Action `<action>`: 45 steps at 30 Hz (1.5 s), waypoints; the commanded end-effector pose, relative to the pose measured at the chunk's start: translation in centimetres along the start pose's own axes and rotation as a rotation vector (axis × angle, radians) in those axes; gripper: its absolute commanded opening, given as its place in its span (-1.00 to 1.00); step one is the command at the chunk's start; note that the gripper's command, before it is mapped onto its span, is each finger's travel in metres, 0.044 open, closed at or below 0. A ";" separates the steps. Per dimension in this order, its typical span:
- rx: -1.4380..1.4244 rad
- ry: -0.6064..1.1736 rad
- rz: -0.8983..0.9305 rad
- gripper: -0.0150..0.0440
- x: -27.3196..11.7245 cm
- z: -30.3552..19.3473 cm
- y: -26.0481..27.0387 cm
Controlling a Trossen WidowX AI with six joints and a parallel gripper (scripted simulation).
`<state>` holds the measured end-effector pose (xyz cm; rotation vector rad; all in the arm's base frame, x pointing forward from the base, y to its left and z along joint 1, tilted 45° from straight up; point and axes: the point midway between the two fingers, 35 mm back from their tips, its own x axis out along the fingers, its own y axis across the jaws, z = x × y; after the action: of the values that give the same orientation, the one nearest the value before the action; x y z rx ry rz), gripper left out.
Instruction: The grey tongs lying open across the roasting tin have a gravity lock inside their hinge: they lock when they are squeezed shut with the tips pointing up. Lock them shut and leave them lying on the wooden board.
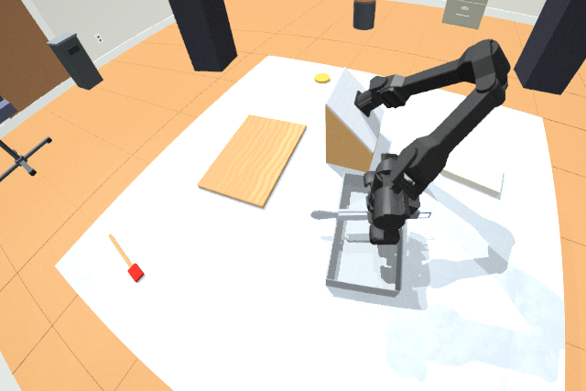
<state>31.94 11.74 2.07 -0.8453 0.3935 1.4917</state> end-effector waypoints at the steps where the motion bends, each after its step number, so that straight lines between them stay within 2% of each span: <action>1: -0.002 0.002 -0.001 -1.00 -0.3 -0.1 -0.1; 4: -0.001 0.010 0.002 -1.00 -2.7 -0.4 -0.5; 9: 0.004 0.011 0.007 -1.00 -10.3 -0.5 -0.5; 12: 0.005 0.005 0.006 -1.00 -12.8 -0.1 -0.1; 29: -0.002 0.003 0.007 -1.00 -12.8 -0.6 -0.1; 45: -0.180 0.029 0.009 -1.00 -13.4 -9.8 0.4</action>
<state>32.72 -2.90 6.29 -0.9692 0.3097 1.5327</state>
